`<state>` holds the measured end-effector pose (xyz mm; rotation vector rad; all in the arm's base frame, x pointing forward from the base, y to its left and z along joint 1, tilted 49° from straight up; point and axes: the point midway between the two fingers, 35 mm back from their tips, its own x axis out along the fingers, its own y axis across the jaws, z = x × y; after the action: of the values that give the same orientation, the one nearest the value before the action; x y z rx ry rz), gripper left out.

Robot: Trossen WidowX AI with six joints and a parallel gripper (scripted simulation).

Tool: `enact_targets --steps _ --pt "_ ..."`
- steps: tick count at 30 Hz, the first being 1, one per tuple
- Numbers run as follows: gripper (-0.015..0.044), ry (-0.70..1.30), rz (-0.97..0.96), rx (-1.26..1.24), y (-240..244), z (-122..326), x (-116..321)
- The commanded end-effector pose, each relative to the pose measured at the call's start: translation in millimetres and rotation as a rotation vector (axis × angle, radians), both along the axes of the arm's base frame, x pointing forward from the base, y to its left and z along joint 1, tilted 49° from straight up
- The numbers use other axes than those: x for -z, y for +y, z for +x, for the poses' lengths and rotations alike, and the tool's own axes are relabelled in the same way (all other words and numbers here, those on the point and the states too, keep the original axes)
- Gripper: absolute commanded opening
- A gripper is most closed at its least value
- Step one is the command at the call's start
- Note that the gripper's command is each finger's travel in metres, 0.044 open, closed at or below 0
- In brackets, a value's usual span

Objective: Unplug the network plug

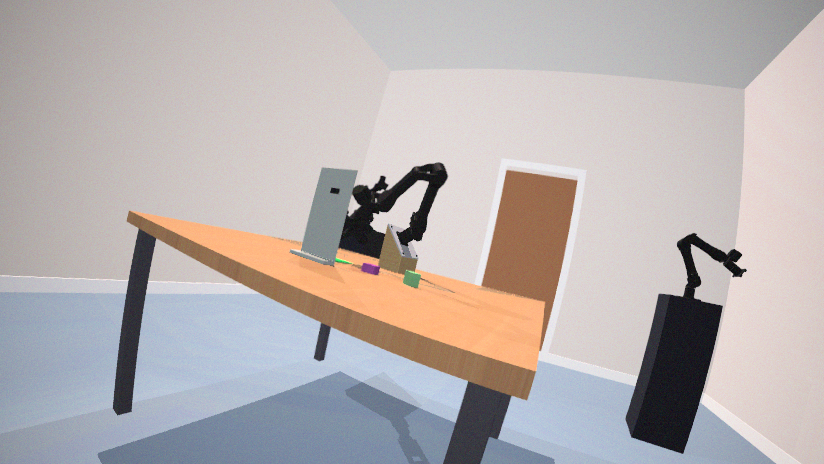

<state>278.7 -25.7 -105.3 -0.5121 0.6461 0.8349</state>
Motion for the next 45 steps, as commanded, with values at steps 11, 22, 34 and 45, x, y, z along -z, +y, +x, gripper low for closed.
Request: enact_targets --steps 11,22,34,45 --pt "0.0 0.004 0.005 -0.002 12.8 0.1 11.7" --pt "0.0 0.004 0.005 -0.002 22.8 -0.6 20.5" --pt "0.0 0.004 0.007 -0.001 33.9 -2.3 29.1" --pt "0.0 0.002 0.01 -0.001 43.9 -4.7 36.0"
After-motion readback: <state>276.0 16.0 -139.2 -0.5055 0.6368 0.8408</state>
